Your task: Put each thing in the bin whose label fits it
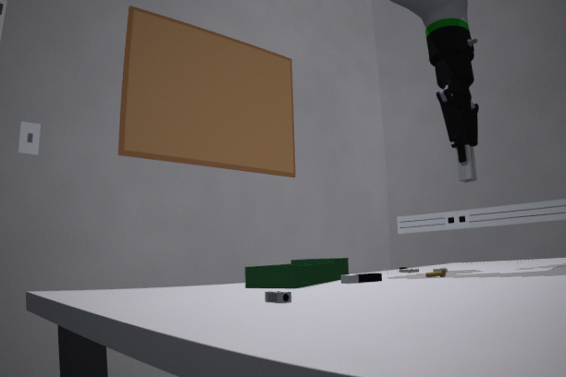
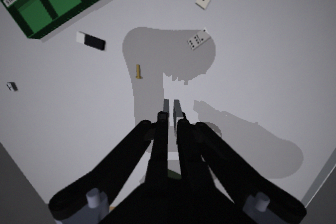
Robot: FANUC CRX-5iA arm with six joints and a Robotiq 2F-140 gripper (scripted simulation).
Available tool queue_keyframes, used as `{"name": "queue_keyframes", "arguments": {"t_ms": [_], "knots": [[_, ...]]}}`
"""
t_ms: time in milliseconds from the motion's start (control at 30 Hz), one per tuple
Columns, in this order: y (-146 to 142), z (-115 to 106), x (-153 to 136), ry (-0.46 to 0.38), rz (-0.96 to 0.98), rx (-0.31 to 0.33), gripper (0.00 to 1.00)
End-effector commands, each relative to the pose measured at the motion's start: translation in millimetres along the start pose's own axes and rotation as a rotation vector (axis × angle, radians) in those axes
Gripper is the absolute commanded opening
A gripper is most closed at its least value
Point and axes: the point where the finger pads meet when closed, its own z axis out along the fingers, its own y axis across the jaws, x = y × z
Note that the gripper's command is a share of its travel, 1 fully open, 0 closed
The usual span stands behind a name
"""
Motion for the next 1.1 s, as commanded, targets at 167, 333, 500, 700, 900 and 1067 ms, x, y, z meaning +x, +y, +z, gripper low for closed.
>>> {"name": "queue_keyframes", "arguments": {"t_ms": [167,333,500,700,900,1067], "knots": [[-43.1,-9.4,23.9,0.047,-0.089,-0.047,0.15],[-60.9,-13.0,31.8,0.047,-0.089,-0.047,0.15],[-60.9,-13.0,31.8,0.047,-0.089,-0.047,0.15],[-64.6,-9.3,38.3,0.045,-0.139,-0.048,0.15],[-86.7,13.1,77.1,0.041,-0.364,-0.054,0.15],[-97.8,24.3,96.5,0.039,-0.405,-0.054,0.15]]}}
